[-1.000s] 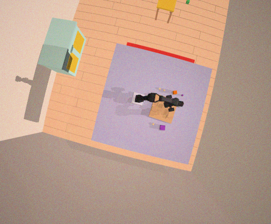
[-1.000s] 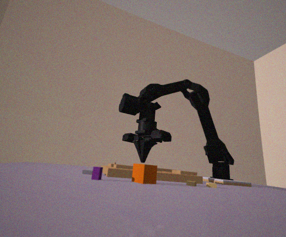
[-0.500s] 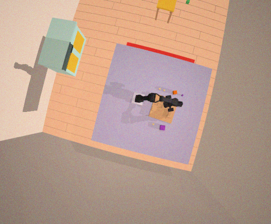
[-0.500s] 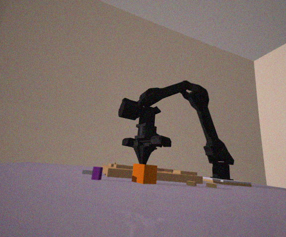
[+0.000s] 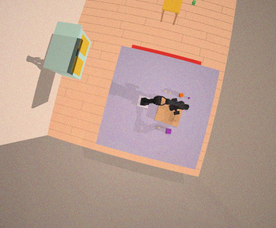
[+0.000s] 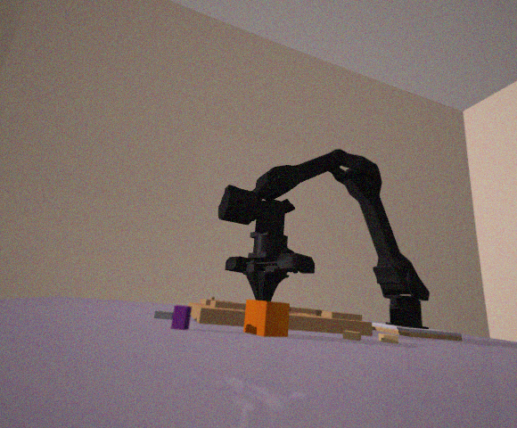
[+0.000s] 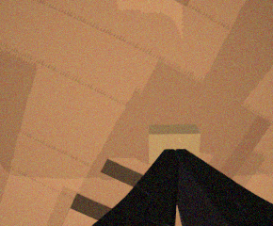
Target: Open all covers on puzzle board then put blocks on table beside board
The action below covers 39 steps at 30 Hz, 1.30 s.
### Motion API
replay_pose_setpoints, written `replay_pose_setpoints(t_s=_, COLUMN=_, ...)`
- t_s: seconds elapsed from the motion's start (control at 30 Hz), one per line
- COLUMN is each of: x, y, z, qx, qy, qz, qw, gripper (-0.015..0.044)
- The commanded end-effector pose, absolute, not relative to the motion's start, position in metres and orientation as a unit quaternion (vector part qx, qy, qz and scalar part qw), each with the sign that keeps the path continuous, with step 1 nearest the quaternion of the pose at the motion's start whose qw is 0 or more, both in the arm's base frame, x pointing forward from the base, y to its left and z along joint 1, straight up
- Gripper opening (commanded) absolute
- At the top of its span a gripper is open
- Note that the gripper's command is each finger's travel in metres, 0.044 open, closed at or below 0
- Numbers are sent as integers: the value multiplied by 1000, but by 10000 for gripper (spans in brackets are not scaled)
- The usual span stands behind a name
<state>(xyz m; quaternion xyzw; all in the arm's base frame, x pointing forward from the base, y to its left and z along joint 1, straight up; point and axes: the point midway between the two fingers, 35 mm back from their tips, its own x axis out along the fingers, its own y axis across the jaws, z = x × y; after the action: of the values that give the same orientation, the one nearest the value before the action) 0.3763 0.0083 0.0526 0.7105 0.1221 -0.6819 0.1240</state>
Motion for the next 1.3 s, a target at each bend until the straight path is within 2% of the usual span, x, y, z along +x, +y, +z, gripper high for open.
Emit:
replay_pose_setpoints(t_s=0.0, x=374, y=9, z=50, qx=709, qy=121, qz=-683, qw=125, gripper=0)
replay_pose_setpoints(t_s=1.27, x=369, y=12, z=48, qx=709, qy=121, qz=-683, qw=125, gripper=0)
